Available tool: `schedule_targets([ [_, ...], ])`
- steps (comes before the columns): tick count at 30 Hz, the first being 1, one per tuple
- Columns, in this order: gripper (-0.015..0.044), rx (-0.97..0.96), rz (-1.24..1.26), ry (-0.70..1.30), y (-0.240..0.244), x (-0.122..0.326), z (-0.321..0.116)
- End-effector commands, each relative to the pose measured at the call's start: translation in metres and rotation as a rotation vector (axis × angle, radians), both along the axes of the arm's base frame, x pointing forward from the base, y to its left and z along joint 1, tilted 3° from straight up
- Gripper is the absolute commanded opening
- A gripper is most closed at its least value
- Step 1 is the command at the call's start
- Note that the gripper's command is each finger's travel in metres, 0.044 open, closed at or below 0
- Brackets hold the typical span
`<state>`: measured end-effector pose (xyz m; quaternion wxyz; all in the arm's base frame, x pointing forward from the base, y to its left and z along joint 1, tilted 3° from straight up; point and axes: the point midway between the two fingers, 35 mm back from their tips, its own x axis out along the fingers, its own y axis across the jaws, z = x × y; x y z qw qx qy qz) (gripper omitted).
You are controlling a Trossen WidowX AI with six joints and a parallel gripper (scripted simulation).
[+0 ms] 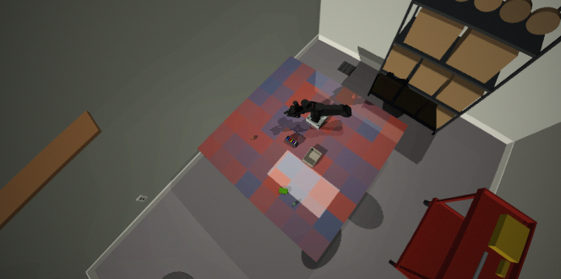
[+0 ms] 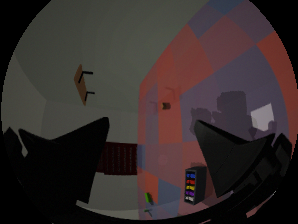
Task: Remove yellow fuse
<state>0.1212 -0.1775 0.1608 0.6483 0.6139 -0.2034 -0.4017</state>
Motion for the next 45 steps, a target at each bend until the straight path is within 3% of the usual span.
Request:
schedule_targets([
  [1,0.0374,0.001,0.006,0.010,0.000,0.001,0.000],
  [13,0.0064,-0.012,0.536,0.691,0.025,0.058,-0.016],
  [20,0.0064,-0.098,0.967,1.049,0.046,0.096,-0.034],
  [34,0.0064,-0.357,1.779,1.508,0.091,0.151,-0.076],
  [45,0.0064,-0.362,1.792,1.513,0.092,0.151,-0.080],
])
